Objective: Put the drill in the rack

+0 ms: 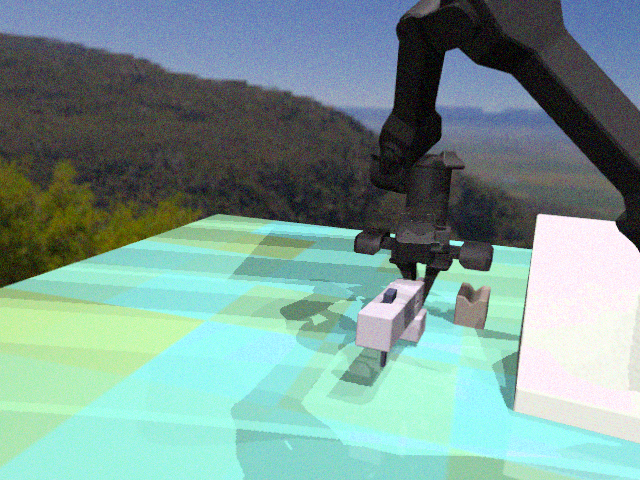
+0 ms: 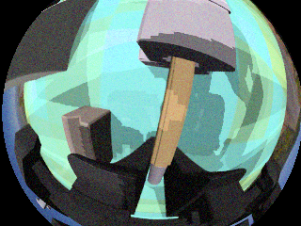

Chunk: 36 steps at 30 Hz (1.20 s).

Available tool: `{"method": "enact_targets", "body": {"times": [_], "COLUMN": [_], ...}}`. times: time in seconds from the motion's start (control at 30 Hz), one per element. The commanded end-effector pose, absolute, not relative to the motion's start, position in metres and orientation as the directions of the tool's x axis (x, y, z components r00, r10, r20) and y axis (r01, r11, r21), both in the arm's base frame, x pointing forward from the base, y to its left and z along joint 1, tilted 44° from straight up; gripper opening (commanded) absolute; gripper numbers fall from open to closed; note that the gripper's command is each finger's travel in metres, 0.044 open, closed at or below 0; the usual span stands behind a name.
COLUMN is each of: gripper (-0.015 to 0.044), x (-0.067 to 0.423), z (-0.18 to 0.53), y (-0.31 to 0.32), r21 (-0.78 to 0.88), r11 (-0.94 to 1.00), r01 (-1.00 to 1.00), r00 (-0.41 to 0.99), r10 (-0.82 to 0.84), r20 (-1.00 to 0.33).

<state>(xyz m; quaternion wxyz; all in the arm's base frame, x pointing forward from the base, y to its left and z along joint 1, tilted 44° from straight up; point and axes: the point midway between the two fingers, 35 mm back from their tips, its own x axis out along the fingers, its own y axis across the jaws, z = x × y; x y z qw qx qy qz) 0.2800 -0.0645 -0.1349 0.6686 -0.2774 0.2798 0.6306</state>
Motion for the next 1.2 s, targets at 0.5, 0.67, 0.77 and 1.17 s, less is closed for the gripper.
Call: {"method": "enact_targets", "body": {"times": [0.5,0.67,0.77,1.17], "gripper": [0.0000,0.0000,0.0000,0.0000], "x": [0.280,0.280,0.280,0.280], "z": [-0.154,-0.159,-0.163,-0.173], "y": [-0.085,-0.090,-0.094,-0.104], "r21": [-0.022,-0.022,-0.022,-0.023], "r11": [0.048,0.048,0.048,0.048], "r01": [-0.999,-0.999,-0.999,-0.999], "r00": [0.049,0.049,0.049,0.050], "r10": [0.684,0.684,0.683,0.683], "r20": [-0.728,-0.728,-0.728,-0.729]}}
